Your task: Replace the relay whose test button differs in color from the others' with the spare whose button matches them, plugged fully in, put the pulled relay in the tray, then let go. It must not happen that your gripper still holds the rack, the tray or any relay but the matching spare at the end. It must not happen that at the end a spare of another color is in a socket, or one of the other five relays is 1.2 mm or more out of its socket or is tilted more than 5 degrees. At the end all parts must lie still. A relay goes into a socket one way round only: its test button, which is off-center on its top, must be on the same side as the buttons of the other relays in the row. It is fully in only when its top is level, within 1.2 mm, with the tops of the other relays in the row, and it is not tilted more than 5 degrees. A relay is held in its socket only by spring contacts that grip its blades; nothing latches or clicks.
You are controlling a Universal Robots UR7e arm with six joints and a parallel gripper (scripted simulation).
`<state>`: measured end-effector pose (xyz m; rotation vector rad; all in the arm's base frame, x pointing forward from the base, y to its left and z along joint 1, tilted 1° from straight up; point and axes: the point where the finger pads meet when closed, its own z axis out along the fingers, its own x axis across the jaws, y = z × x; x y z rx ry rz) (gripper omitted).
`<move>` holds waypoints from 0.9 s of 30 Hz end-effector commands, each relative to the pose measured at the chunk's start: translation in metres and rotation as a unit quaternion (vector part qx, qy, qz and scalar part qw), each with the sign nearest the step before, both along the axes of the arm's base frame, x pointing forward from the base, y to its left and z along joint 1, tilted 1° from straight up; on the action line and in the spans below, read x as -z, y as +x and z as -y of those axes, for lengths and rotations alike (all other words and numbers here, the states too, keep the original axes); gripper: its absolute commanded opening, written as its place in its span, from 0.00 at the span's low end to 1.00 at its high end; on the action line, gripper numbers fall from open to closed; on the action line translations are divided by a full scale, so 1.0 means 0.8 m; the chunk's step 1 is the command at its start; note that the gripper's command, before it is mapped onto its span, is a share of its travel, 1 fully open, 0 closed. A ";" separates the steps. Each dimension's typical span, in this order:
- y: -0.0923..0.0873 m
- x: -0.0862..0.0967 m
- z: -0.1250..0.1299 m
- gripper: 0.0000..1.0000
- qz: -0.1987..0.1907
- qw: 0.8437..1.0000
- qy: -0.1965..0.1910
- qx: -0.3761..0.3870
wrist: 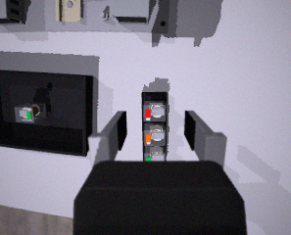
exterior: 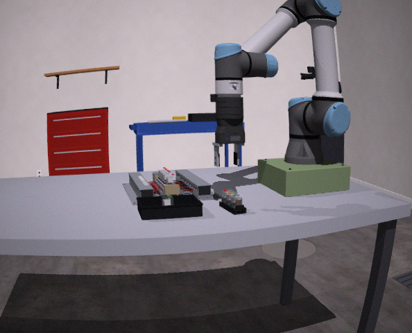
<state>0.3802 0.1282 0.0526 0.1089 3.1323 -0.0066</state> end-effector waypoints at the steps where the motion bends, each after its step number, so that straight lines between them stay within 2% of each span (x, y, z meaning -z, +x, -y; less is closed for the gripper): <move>1: 0.001 0.001 0.003 1.00 0.001 1.000 0.001 -0.001; 18: 0.001 0.003 0.008 1.00 0.001 1.000 0.001 -0.001; 27: 0.001 -0.001 -0.001 1.00 0.001 1.000 0.001 -0.001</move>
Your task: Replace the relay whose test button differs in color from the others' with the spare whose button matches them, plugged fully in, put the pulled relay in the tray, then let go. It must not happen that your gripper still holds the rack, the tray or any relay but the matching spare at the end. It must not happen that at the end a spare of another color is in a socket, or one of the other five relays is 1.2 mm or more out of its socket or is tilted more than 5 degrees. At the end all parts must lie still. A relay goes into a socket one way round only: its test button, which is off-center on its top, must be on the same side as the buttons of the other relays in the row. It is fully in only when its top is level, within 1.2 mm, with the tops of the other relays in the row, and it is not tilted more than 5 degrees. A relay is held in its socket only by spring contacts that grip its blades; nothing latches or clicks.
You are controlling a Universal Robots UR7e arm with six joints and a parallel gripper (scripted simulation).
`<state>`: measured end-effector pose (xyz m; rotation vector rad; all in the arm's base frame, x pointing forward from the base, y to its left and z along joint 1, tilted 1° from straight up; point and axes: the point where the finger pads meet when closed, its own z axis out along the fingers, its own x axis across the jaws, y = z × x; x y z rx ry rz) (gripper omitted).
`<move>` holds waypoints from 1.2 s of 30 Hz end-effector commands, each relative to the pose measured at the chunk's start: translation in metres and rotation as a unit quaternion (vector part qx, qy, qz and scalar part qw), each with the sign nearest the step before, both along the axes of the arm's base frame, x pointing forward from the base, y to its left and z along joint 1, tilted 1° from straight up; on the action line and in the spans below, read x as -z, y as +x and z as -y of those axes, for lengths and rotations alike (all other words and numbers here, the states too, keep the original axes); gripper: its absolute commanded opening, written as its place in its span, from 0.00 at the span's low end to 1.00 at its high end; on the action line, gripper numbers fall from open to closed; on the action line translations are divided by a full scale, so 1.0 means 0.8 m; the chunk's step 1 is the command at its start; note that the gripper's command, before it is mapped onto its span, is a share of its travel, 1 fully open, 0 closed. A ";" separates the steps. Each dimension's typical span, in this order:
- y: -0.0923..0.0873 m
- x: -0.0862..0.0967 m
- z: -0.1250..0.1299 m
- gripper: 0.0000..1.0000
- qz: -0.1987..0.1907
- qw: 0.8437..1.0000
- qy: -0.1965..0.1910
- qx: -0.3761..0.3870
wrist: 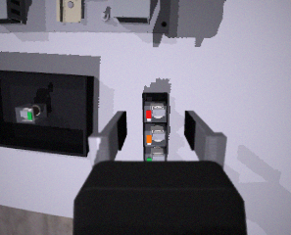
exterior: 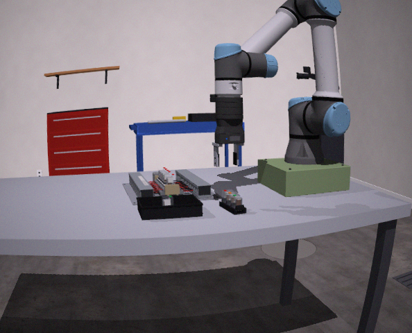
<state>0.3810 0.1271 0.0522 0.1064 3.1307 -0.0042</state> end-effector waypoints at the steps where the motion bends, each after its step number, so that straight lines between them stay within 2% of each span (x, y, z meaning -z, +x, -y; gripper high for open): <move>1: 0.000 -0.002 -0.002 1.00 0.001 1.000 0.000 0.000; 25: 0.000 -0.004 -0.007 1.00 0.001 1.000 0.000 0.000; 30: 0.000 -0.007 -0.013 1.00 0.001 0.993 0.001 0.115; 36: 0.000 -0.007 -0.013 1.00 0.001 0.993 0.001 0.115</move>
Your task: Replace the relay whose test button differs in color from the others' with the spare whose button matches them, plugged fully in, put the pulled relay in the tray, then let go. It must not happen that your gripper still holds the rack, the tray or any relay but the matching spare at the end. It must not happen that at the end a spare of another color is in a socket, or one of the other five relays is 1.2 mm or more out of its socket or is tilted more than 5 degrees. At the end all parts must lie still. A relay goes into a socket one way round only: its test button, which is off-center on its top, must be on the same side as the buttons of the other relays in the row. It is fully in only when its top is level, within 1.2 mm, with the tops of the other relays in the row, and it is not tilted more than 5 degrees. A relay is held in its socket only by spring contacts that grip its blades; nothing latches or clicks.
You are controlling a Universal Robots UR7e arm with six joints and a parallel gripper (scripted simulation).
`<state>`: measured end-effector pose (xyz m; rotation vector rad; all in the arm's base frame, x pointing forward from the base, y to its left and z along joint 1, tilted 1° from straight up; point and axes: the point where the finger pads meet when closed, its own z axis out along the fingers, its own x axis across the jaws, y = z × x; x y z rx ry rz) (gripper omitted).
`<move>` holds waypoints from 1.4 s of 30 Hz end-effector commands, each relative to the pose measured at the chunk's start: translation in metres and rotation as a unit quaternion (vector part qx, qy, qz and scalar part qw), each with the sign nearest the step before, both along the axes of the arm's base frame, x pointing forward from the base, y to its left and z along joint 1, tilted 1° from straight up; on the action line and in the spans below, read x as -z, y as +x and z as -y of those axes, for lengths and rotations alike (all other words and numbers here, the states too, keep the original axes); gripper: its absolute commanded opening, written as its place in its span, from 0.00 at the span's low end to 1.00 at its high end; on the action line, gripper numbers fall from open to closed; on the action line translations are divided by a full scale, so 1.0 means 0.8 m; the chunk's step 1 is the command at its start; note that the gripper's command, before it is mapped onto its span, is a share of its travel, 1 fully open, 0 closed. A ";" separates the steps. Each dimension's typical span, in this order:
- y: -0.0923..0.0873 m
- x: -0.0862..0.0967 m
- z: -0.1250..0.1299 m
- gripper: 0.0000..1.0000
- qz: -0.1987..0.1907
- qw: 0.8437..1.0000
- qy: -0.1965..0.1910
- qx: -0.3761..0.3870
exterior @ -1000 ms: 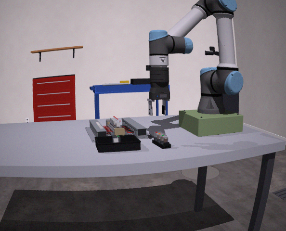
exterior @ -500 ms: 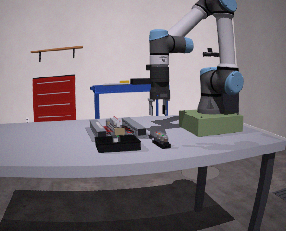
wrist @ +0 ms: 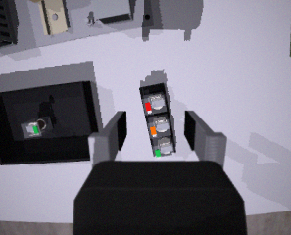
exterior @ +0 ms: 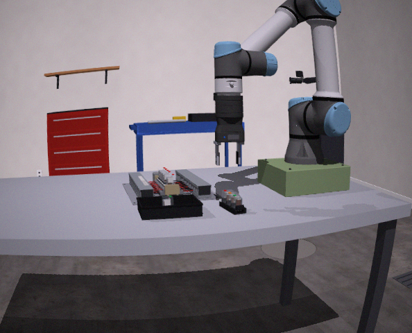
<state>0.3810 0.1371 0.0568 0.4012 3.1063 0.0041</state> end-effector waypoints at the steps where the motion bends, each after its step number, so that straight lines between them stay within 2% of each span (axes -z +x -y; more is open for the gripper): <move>1: 0.000 -0.001 -0.001 1.00 0.000 1.000 -0.002 0.021; 6: 0.000 -0.001 -0.001 1.00 0.000 1.000 -0.002 0.021; 11: 0.000 0.000 0.000 1.00 0.000 0.991 0.000 0.131; 23: 0.000 0.000 0.000 1.00 0.000 0.991 0.000 0.131; 28: 0.000 0.000 0.001 1.00 0.000 0.971 0.001 0.240; 40: 0.000 0.000 0.001 1.00 0.000 0.971 0.001 0.240; 42: 0.000 0.000 0.001 1.00 0.000 0.966 0.001 0.259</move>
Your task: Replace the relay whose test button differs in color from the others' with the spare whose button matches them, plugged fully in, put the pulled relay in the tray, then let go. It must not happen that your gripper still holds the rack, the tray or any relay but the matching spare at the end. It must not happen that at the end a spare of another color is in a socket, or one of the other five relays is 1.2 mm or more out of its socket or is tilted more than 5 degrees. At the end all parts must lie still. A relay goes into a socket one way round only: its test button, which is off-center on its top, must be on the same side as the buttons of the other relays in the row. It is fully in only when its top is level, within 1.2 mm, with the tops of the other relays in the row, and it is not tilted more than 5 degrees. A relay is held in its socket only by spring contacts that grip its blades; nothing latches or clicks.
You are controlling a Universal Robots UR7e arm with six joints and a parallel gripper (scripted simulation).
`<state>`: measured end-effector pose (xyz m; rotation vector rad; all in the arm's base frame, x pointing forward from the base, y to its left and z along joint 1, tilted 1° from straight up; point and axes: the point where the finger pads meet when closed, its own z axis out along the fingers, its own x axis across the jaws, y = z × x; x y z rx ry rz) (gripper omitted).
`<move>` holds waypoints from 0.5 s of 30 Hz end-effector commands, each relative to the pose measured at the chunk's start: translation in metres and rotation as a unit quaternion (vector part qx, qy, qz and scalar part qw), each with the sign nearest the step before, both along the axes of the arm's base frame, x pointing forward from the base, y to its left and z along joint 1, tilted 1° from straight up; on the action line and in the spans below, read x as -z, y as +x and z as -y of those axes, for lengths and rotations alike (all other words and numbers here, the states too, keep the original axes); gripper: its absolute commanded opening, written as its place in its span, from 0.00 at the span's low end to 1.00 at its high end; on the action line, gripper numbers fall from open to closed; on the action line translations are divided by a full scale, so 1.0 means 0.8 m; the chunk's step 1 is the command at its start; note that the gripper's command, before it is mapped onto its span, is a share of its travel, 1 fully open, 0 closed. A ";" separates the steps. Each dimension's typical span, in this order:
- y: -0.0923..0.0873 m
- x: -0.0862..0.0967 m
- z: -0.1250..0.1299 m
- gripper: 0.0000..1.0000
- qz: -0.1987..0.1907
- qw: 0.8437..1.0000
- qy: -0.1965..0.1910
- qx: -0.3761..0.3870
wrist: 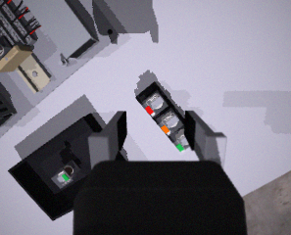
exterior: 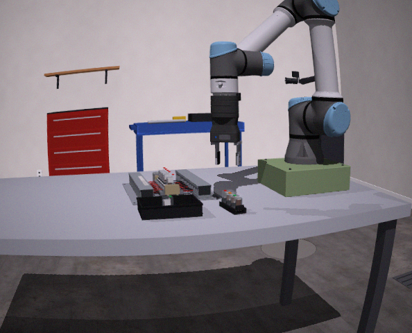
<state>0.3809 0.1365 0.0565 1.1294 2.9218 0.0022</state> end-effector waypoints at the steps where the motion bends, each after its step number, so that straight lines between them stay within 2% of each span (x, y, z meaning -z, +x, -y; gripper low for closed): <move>1: 0.000 0.000 0.000 1.00 0.001 0.999 0.000 0.034; 3: 0.000 0.000 0.000 1.00 0.001 0.998 0.000 0.058; 15: 0.000 0.000 0.000 1.00 0.001 0.998 0.000 0.058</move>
